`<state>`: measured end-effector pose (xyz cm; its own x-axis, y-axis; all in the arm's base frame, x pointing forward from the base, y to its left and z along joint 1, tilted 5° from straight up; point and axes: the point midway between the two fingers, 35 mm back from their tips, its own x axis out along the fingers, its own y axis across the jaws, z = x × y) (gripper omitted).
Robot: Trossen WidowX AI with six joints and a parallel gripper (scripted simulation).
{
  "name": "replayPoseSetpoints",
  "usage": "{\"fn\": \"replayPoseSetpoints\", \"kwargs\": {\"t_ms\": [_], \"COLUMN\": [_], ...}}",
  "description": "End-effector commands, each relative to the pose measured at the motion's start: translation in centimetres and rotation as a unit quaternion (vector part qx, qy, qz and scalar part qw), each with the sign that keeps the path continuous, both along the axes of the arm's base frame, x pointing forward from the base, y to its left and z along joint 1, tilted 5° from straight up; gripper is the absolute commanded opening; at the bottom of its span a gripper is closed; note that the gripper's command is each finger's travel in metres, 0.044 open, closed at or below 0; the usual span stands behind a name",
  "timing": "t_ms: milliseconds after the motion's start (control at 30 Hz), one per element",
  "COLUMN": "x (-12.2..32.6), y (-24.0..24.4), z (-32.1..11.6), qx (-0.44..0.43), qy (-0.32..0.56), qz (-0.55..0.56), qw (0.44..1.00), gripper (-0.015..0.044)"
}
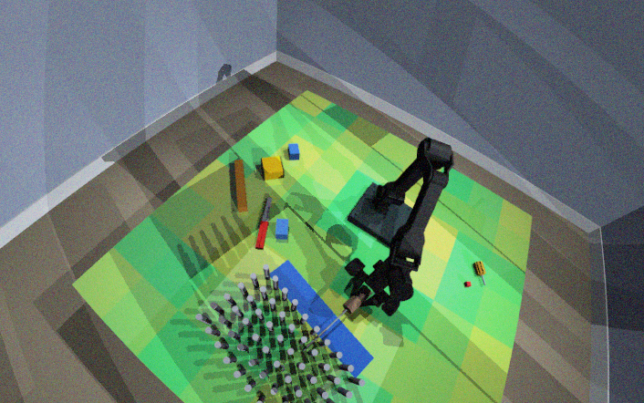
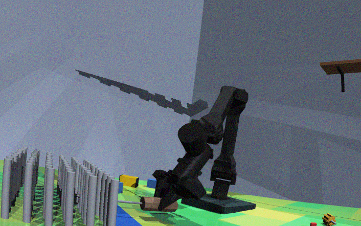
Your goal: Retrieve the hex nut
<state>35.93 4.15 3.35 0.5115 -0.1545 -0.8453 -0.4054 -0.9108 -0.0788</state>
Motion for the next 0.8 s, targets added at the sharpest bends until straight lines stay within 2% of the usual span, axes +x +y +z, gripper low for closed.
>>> {"fn": "replayPoseSetpoints", "kwargs": {"t_ms": [0, 767], "x": [0.6, 2.3], "y": [0.0, -0.8], "z": [0.2, 0.2], "qx": [0.001, 0.001], "qy": [-0.005, -0.006], "qz": [0.002, 0.002], "qw": [1.000, 1.000], "gripper": [0.0000, 0.0000]}}
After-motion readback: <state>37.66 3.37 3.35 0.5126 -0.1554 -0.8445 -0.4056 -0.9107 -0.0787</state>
